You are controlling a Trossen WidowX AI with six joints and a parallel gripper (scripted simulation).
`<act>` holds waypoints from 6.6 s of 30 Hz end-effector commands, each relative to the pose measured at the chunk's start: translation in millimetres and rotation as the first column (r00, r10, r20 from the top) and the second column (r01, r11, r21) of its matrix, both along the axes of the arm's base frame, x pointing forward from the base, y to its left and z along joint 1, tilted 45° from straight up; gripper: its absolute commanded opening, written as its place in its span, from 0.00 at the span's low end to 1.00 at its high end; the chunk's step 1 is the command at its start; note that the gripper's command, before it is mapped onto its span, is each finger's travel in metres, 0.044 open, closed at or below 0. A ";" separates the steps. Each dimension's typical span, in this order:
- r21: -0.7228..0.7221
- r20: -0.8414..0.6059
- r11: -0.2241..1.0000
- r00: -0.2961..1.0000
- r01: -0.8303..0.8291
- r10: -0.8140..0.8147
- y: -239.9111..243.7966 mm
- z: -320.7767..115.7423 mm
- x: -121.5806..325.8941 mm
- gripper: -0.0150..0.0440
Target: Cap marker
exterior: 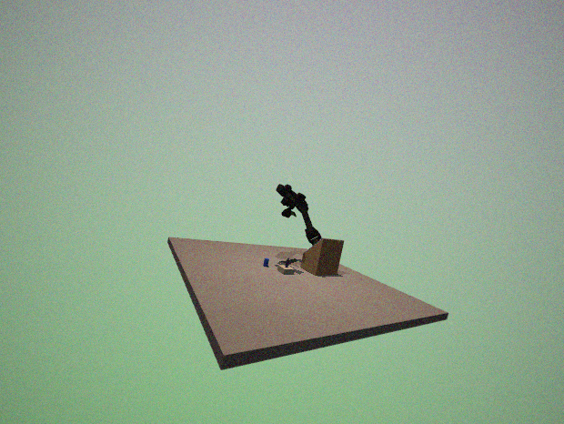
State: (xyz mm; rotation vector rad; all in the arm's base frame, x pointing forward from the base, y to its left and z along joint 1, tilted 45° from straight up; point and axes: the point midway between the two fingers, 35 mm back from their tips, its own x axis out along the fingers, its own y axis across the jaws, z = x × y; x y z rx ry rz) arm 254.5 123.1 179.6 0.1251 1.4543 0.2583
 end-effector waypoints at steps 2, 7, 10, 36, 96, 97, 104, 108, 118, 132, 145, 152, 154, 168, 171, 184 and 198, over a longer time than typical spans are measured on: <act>-0.347 0.001 0.900 0.959 -0.265 0.282 -64.0 -45.7 46.2 0.67; -0.543 -0.177 0.681 0.859 -0.492 0.480 -121.1 -73.8 71.5 0.67; -0.586 -0.343 0.507 0.760 -0.632 0.552 -156.4 -88.8 81.2 0.67; -0.451 -0.701 0.150 0.453 -0.880 0.550 -250.5 -151.6 86.0 0.67; -0.472 -0.687 0.160 0.476 -0.867 0.550 -276.0 -179.1 87.8 0.25; -0.471 -0.688 0.159 0.474 -0.868 0.550 -274.0 -177.2 87.8 0.25; -0.463 -0.693 0.156 0.467 -0.872 0.549 -260.0 -163.4 87.4 0.25; -0.456 -0.698 0.153 0.459 -0.877 0.550 -252.1 -155.3 86.5 0.25; -0.451 -0.696 0.152 0.453 -0.880 0.558 -229.2 -157.6 81.0 0.25; -0.447 -0.688 0.157 0.451 -0.881 0.569 -178.3 -177.3 59.2 0.25; -0.446 -0.693 0.157 0.450 -0.881 0.563 -139.5 -191.2 31.4 0.25; -0.447 -0.698 0.154 0.451 -0.881 0.556 -125.8 -195.8 18.0 0.25; -0.447 -0.698 0.154 0.451 -0.881 0.556 -126.7 -196.7 17.9 0.25; -0.447 -0.698 0.154 0.451 -0.881 0.557 -138.3 -208.7 17.9 0.25; -0.447 -0.698 0.154 0.451 -0.881 0.557 -141.7 -212.2 17.9 0.25; -0.447 -0.698 0.153 0.451 -0.881 0.556 -156.4 -227.0 16.8 0.25; -0.447 -0.700 0.153 0.451 -0.881 0.554 -165.9 -235.9 15.3 0.25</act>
